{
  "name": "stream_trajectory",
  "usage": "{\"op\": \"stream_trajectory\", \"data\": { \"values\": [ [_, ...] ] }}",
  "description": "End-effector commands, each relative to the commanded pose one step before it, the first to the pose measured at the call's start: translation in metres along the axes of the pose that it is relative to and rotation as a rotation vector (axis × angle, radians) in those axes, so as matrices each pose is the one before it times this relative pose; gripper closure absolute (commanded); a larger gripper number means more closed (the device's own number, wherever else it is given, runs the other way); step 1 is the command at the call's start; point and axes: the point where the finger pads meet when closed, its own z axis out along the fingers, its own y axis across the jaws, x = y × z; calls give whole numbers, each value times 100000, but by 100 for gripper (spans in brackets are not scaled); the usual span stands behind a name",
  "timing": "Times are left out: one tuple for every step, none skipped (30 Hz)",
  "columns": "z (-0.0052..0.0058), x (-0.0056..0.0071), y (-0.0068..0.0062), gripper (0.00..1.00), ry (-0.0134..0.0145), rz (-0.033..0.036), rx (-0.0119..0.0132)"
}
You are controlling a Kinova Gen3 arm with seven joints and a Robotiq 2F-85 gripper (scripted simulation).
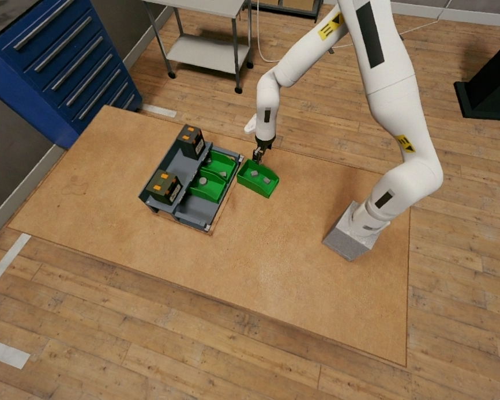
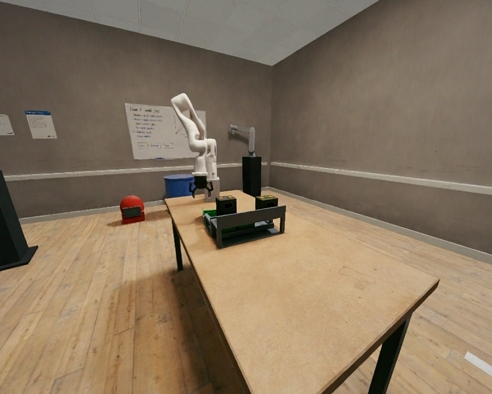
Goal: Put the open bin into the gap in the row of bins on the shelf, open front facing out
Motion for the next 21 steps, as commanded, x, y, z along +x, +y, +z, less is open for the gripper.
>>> {"op": "stream_trajectory", "data": {
  "values": [
    [84, 85, -136, 0, 111, -136, 121],
    [0, 0, 0, 0, 0, 0, 0],
    [0, 0, 0, 0, 0, 0, 0],
    [0, 0, 0, 0, 0, 0, 0],
    [0, 0, 0, 0, 0, 0, 0],
    [0, 0, 0, 0, 0, 0, 0],
    [0, 0, 0, 0, 0, 0, 0],
    [0, 0, 0, 0, 0, 0, 0],
    [-214, 6, 13, 0, 31, 24, -14],
    [-194, -3, -6, 0, -8, -6, 4],
    [-194, -3, -6, 0, -8, -6, 4],
    [-194, -3, -6, 0, -8, -6, 4],
    [-194, -3, -6, 0, -8, -6, 4],
    [0, 0, 0, 0, 0, 0, 0],
    [0, 0, 0, 0, 0, 0, 0],
    [0, 0, 0, 0, 0, 0, 0],
    [0, 0, 0, 0, 0, 0, 0],
    [0, 0, 0, 0, 0, 0, 0],
    [0, 0, 0, 0, 0, 0, 0],
    [0, 0, 0, 0, 0, 0, 0],
    [0, 0, 0, 0, 0, 0, 0]
  ]
}}
